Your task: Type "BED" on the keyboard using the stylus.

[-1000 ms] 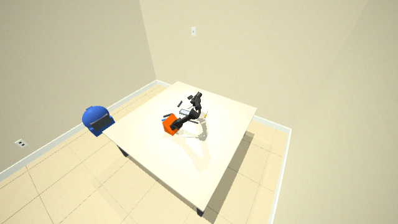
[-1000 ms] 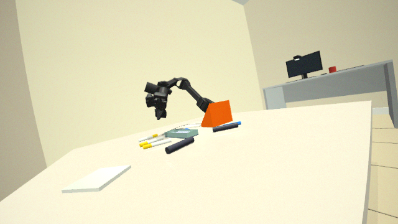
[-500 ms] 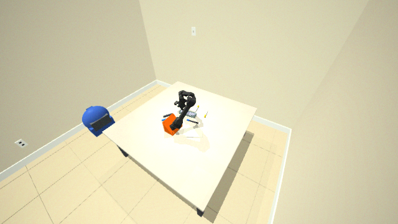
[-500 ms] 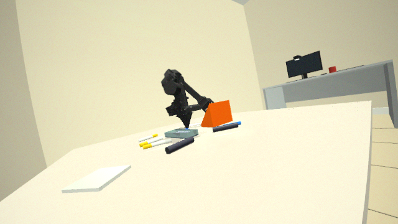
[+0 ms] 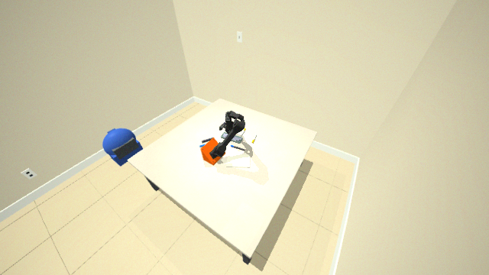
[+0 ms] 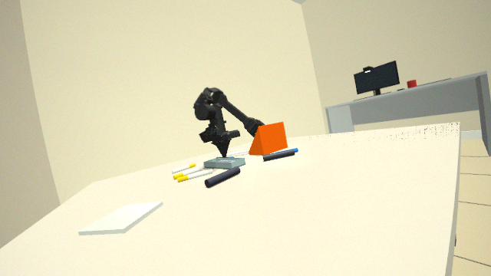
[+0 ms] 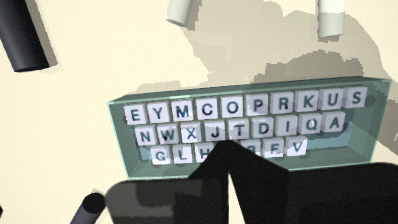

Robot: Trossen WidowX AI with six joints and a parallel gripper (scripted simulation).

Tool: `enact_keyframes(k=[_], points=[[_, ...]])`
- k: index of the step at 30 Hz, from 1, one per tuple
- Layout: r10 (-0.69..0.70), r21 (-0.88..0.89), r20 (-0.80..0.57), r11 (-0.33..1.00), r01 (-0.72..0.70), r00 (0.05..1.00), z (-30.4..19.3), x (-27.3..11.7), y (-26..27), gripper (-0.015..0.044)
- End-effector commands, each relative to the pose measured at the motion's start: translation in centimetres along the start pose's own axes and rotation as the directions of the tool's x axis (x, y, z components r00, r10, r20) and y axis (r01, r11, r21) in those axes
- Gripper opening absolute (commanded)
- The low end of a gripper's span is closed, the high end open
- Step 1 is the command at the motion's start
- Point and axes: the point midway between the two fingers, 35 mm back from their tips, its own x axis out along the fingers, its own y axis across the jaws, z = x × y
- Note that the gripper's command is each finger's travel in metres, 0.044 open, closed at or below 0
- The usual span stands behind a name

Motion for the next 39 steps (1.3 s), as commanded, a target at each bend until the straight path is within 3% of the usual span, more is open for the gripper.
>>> enact_keyframes(k=[1, 10, 16, 39], points=[[0.001, 0.005, 0.014, 1.0, -0.002, 1.0, 0.1, -0.4, -1.9, 0.0], [0.002, 0.005, 0.015, 1.0, -0.002, 1.0, 0.1, -0.4, -2.1, 0.0], [-0.003, 0.005, 0.014, 1.0, 0.003, 1.0, 0.0, -0.3, -8.6, 0.0], [-0.001, 0.004, 0.012, 1.0, 0.001, 1.0, -3.1, -0.3, -5.8, 0.0]])
